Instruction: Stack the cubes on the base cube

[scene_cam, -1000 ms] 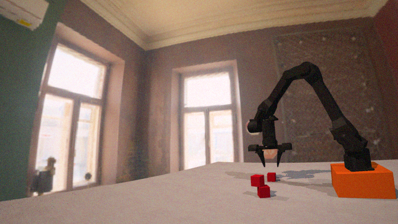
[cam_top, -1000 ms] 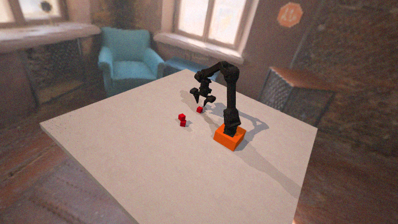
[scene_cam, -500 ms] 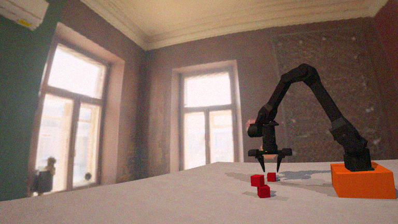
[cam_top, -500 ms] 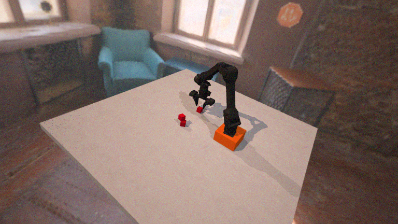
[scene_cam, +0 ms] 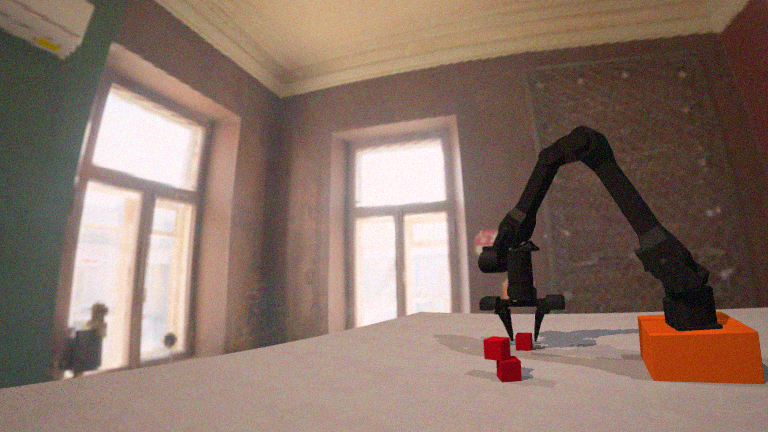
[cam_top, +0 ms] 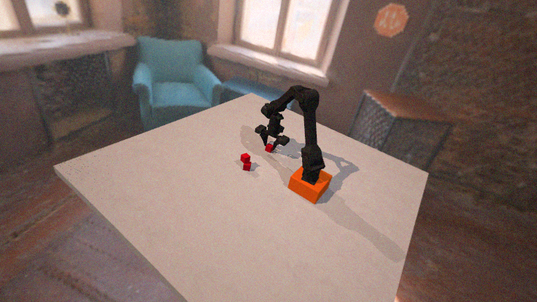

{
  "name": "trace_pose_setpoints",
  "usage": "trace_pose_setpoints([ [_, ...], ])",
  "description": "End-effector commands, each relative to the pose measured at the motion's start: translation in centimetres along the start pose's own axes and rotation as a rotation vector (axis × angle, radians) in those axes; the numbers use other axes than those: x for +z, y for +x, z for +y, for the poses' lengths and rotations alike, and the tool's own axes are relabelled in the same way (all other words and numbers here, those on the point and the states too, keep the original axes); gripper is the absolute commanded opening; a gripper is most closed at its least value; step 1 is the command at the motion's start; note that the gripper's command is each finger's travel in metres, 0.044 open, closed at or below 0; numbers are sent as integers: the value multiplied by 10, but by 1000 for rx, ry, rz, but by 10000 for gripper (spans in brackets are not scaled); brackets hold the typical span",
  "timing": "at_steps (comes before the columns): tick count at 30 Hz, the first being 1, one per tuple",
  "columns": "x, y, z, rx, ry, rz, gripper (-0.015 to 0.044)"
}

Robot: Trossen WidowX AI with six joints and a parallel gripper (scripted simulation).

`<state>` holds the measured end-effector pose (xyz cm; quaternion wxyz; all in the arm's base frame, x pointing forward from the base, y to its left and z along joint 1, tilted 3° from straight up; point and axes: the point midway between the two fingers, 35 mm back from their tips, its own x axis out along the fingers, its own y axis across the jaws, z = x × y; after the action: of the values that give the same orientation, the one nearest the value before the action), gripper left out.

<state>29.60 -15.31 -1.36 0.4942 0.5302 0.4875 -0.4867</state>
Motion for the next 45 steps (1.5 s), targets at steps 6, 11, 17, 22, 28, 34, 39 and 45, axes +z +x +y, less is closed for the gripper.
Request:
trace_pose_setpoints([
  [6,0,1,0,0,1,0,105],
  [11,0,-10,5,17,-35,-9,105],
  [17,1,-27,6,14,-28,-8,105],
  [22,2,-41,6,12,-22,-6,105],
  [28,2,-58,6,9,-16,-5,105],
  [34,2,-75,5,6,-9,-3,105],
  [39,1,-89,3,3,-3,-2,105],
  [45,0,-106,0,0,3,0,105],
])
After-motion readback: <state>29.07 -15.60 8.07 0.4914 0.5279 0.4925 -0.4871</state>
